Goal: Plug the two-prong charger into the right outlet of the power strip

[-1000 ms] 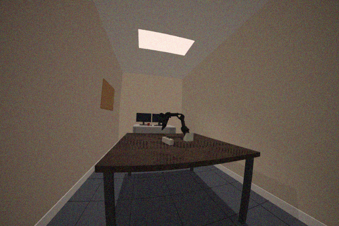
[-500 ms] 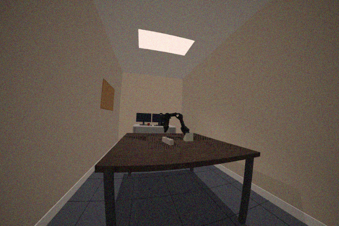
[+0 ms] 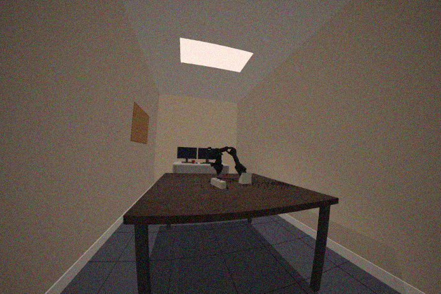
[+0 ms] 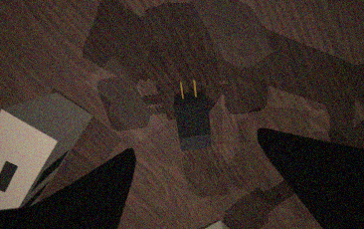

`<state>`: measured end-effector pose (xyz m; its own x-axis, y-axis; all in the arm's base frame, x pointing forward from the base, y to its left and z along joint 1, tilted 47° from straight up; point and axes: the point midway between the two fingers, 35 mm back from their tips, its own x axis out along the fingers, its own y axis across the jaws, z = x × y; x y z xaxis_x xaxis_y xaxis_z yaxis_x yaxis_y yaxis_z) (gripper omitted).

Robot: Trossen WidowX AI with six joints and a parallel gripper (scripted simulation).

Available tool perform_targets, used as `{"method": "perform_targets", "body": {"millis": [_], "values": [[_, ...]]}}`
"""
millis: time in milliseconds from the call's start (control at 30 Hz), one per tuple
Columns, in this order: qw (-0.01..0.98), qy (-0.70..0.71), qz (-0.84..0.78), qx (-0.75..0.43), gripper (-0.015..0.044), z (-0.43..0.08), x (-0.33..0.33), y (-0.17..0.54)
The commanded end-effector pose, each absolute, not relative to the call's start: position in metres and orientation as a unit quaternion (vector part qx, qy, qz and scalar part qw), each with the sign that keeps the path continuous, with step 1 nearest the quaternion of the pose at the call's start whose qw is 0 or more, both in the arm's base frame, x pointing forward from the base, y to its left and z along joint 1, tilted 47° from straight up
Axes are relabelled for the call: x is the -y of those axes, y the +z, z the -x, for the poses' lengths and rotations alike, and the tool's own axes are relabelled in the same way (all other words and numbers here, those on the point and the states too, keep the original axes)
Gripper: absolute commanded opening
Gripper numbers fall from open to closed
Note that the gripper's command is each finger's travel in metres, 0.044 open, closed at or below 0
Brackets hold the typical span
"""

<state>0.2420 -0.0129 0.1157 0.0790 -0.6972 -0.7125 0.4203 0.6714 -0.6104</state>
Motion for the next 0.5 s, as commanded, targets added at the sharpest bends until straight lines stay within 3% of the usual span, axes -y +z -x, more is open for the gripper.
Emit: {"method": "perform_targets", "body": {"millis": [0, 467], "values": [[0.716, -0.397, 0.120, -0.562, 0.0440, -0.237, 0.014, 0.113], [0.716, -0.397, 0.120, -0.561, 0.0440, -0.239, 0.026, 0.102]]}}
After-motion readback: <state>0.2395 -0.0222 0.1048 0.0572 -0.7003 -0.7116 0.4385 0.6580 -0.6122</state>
